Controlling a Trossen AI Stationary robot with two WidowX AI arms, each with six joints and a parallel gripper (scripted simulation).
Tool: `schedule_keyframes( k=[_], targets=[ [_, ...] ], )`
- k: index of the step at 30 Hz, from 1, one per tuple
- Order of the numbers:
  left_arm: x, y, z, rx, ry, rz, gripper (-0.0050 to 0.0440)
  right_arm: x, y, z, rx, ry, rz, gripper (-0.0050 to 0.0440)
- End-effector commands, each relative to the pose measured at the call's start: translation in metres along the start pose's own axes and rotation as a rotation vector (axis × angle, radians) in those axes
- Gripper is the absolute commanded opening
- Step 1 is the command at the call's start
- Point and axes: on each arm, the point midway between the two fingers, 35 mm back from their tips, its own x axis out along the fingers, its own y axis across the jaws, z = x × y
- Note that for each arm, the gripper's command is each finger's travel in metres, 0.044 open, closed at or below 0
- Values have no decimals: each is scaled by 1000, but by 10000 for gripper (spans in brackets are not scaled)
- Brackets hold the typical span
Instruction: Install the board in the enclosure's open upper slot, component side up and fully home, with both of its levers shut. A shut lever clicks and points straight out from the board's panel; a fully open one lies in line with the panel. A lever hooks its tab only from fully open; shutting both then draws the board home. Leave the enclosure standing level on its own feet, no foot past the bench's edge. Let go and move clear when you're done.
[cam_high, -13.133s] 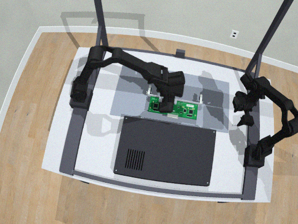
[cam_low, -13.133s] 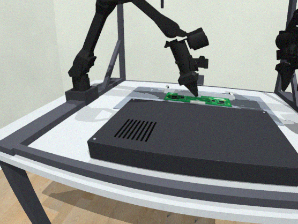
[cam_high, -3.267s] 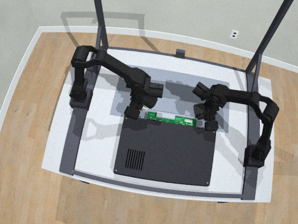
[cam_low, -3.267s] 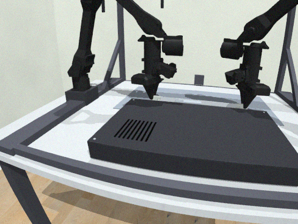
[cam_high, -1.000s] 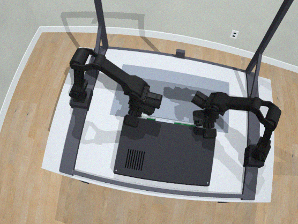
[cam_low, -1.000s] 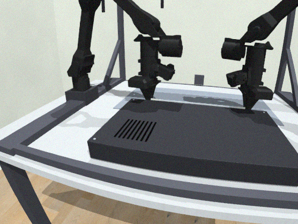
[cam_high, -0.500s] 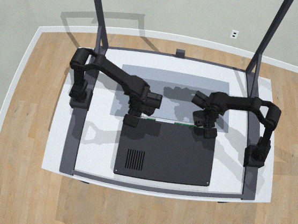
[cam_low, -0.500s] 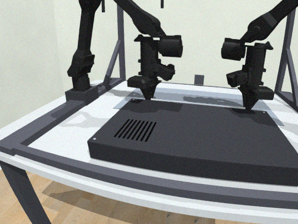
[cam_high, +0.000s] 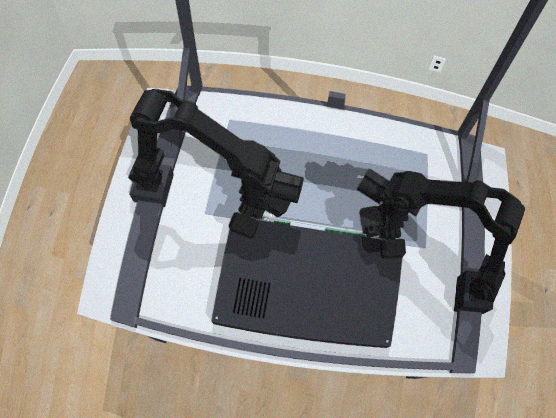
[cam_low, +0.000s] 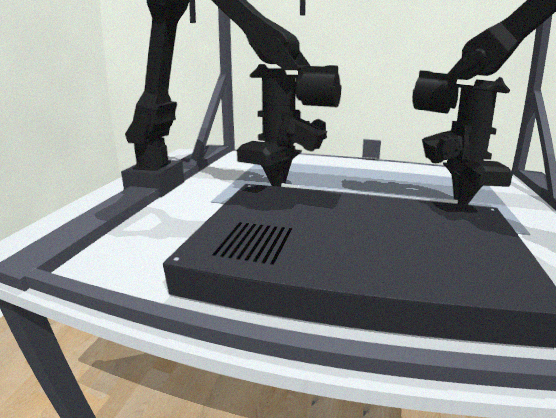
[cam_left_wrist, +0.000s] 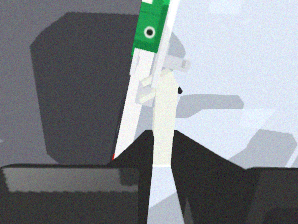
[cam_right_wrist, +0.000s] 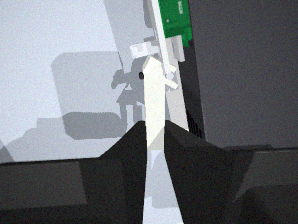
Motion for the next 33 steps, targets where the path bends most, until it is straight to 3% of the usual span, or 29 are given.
schedule_keyframes(
  k=[1,18,33],
  targets=[
    [-5,-7,1,-21,-4,-12,7,-4,2,2,29,-6,2,8],
    [-6,-14,5,-361,-7,-10,7,-5,11,7,369,-6,6,8],
    [-5,-13,4,-407,-2,-5,7,-4,10,5,416,-1,4,8]
  ],
)
